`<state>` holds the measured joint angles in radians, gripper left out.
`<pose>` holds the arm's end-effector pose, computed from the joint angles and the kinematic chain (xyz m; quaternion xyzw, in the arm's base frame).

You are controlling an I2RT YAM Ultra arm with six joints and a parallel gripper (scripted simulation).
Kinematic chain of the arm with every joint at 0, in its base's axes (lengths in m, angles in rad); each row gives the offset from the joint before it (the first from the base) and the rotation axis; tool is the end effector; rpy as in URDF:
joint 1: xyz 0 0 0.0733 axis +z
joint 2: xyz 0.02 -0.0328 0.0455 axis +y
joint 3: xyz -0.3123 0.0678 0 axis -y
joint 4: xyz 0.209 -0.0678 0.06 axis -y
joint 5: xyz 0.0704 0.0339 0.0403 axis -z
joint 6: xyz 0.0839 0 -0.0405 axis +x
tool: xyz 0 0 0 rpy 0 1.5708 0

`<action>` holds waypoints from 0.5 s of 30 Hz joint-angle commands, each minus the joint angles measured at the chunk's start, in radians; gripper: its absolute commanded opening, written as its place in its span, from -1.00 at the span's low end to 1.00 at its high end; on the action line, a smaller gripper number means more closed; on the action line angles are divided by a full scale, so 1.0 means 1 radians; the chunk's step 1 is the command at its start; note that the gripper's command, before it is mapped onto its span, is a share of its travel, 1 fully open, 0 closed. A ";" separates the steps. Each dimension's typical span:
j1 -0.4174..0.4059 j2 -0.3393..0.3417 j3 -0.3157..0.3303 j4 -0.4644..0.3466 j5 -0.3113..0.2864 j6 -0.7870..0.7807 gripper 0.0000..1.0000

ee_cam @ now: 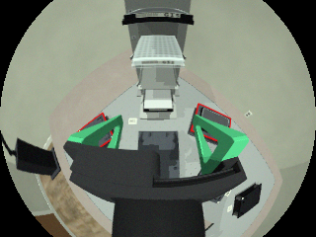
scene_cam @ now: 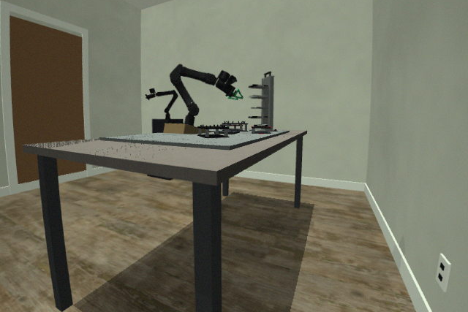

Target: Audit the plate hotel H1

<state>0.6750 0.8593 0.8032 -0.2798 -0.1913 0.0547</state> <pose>0.1238 0.1210 0.3530 -0.3004 0.7560 0.2784 0.5106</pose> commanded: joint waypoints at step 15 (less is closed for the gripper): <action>0.025 0.008 -0.099 0.112 0.022 0.009 1.00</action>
<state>0.6872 0.8577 0.7246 -0.2176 -0.1795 0.0582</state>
